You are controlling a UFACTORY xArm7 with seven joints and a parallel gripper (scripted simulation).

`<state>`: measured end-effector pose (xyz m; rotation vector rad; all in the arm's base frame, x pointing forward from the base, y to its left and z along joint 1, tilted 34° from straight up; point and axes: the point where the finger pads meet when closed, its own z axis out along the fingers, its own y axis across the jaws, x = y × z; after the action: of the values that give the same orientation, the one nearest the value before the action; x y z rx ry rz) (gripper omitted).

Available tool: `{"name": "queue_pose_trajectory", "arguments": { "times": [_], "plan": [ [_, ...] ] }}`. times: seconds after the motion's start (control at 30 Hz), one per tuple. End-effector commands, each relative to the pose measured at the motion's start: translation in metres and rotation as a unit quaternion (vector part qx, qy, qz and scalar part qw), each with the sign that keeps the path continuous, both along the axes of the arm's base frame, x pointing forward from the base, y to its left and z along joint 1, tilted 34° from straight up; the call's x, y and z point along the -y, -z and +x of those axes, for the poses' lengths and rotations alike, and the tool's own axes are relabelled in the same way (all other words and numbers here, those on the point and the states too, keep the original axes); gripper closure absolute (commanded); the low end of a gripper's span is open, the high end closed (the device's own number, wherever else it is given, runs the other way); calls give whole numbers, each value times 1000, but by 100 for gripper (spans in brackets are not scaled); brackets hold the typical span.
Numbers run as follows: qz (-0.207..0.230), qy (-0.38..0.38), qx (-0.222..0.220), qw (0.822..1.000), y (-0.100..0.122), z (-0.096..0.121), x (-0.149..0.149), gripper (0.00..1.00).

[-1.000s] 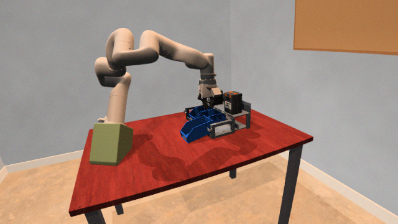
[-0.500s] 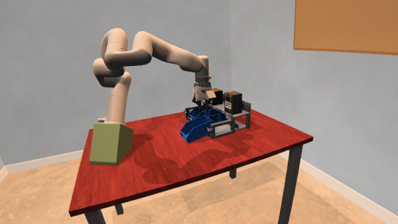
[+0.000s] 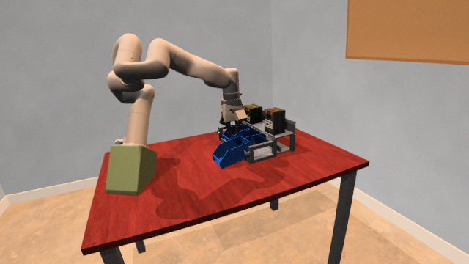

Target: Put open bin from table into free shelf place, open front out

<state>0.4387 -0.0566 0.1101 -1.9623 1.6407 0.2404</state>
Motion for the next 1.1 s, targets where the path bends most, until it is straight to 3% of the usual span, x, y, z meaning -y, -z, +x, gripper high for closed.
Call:
{"name": "queue_pose_trajectory", "arguments": {
  "times": [0.0,0.3,0.47,0.87,1.07],
  "plan": [
    [-1,3,3,1000,12,-23,1,67],
    [-1,3,3,1000,12,-23,1,67],
    [-1,3,2,1000,40,-69,-1,67],
    [-1,3,2,1000,40,-69,-1,67],
    [-1,3,2,1000,58,-101,-2,67]
  ]
}}
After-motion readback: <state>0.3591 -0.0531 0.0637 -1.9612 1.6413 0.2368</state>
